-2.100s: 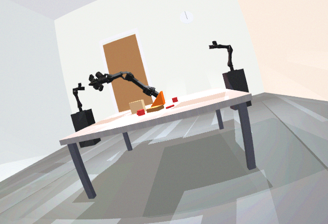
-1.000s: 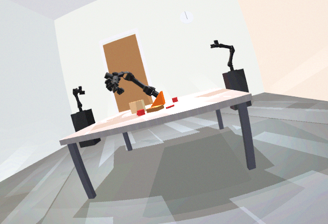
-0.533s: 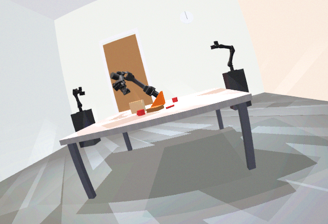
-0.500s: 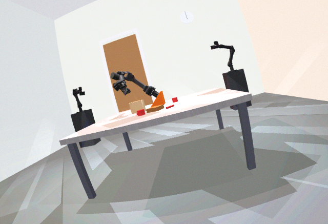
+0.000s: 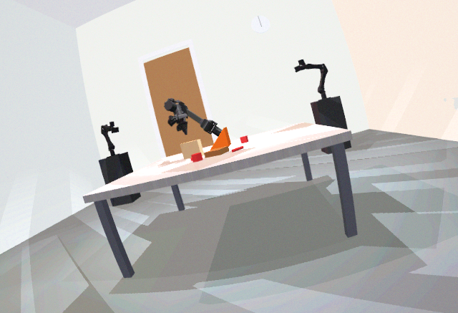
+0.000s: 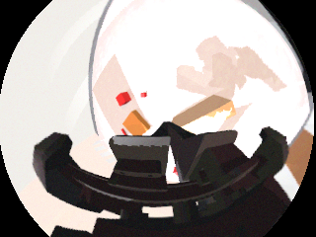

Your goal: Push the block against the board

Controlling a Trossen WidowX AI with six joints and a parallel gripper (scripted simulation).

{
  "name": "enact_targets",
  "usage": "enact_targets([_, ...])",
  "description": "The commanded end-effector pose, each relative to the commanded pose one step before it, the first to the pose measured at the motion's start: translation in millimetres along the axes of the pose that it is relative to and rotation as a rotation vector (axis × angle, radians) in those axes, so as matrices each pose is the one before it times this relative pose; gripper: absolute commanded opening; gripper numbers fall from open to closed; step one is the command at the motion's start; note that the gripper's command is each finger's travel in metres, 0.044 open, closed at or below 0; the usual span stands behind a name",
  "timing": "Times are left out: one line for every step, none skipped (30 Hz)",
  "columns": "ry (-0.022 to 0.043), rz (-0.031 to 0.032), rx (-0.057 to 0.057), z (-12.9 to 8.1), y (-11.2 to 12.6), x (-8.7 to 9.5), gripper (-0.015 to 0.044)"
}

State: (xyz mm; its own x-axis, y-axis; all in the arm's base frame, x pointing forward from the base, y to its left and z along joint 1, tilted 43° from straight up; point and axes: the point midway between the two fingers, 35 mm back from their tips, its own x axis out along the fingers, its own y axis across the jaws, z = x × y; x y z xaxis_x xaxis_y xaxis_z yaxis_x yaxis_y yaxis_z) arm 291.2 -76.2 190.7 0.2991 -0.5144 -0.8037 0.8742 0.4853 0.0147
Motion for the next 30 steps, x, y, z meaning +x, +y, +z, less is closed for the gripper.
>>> enact_targets([0.01305,-0.05880,-0.0992,-12.92,-11.11,0.88,0.0000])
enact_targets([0.00425,-0.01717,-0.0280,-3.65,-3.05,0.29,0.0000])
enact_targets([0.00417,-0.01708,-0.0282,-3.62,-2.99,0.29,0.0000])
enact_targets([0.00409,-0.01700,-0.0283,-3.60,-2.93,0.28,0.0000])
enact_targets([0.00400,-0.01691,-0.0285,-3.57,-2.87,0.28,0.0000])
enact_targets([0.00392,-0.01684,-0.0286,-3.54,-2.81,0.27,0.0000])
enact_targets([0.00383,-0.01676,-0.0288,-3.51,-2.75,0.27,0.0000])
enact_targets([0.00374,-0.01668,-0.0289,-3.48,-2.69,0.27,0.0000])
enact_targets([0.00365,-0.01663,-0.0291,-3.45,-2.64,0.26,0.0000])
enact_targets([0.00356,-0.01656,-0.0292,-3.41,-2.58,0.26,0.0000])
enact_targets([0.00347,-0.01651,-0.0294,-3.38,-2.53,0.25,0.0000])
enact_targets([0.00338,-0.01645,-0.0295,-3.35,-2.47,0.24,0.0000])
enact_targets([0.00330,-0.01640,-0.0296,-3.31,-2.42,0.24,0.0000])
enact_targets([0.00321,-0.01636,-0.0297,-3.27,-2.37,0.23,0.0000])
enact_targets([0.00312,-0.01632,-0.0298,-3.24,-2.32,0.23,0.0000])
enact_targets([0.00303,-0.01628,-0.0300,-3.20,-2.27,0.22,0.0000])
enact_targets([0.00294,-0.01625,-0.0301,-3.16,-2.22,0.21,0.0000])
enact_targets([0.00286,-0.01621,-0.0302,-3.12,-2.18,0.21,0.0000])
enact_targets([0.00228,-0.01328,-0.0248,-2.53,-1.75,0.17,0.0000])
enact_targets([0.00134,-0.00796,-0.0149,-1.51,-1.03,0.10,0.0000])
enact_targets([0.00044,-0.00265,-0.0050,-0.50,-0.34,0.03,0.0000])
enact_targets([0.00000,0.00000,0.0000,0.00,0.00,0.00,0.0000])
enact_targets([0.00000,0.00000,0.0000,0.00,0.00,0.00,0.0000])
enact_targets([0.00000,0.00000,0.0000,0.00,0.00,0.00,0.0000])
enact_targets([0.00011,0.00039,0.0000,0.12,0.15,2.06,0.0000])
enact_targets([0.00019,0.00094,0.0001,0.32,0.35,6.17,0.0000])
enact_targets([-0.00009,0.00079,0.0002,0.33,0.26,10.25,0.0000])
enact_targets([-0.00077,-0.00047,0.0003,0.04,-0.26,13.08,0.0000])
enact_targets([-0.00102,-0.00155,0.0003,-0.31,-0.64,10.11,0.0000])
enact_targets([-0.00076,-0.00143,0.0002,-0.34,-0.55,6.02,0.0000])
